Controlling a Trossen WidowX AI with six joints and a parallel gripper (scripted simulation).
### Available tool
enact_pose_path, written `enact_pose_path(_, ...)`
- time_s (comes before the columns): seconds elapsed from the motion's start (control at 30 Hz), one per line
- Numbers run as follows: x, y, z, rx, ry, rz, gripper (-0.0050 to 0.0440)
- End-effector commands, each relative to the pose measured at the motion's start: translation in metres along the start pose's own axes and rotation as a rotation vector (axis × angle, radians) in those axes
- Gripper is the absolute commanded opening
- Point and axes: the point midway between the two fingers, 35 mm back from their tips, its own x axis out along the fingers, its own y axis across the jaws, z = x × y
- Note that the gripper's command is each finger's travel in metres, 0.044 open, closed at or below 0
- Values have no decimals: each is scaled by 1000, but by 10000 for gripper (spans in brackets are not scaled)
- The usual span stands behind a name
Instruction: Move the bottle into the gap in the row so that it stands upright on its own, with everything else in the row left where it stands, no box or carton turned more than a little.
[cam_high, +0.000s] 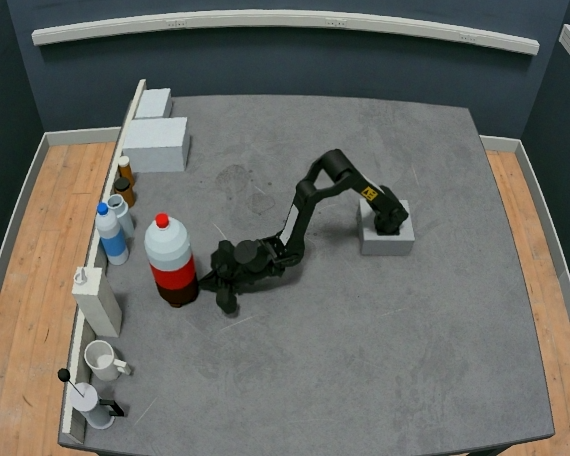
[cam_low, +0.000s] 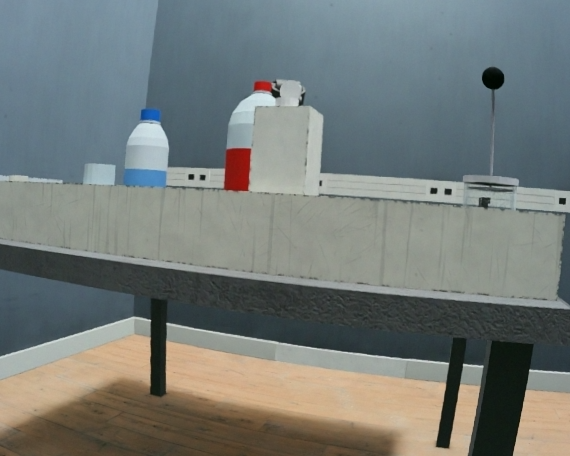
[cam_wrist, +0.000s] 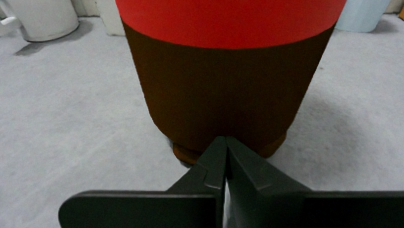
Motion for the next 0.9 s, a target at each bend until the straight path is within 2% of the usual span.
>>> enact_pose_path(0.0,5,-1,8,4,-15,-3,-50)
enact_pose_path(0.87,10,-2,10,4,-15,-3,-50)
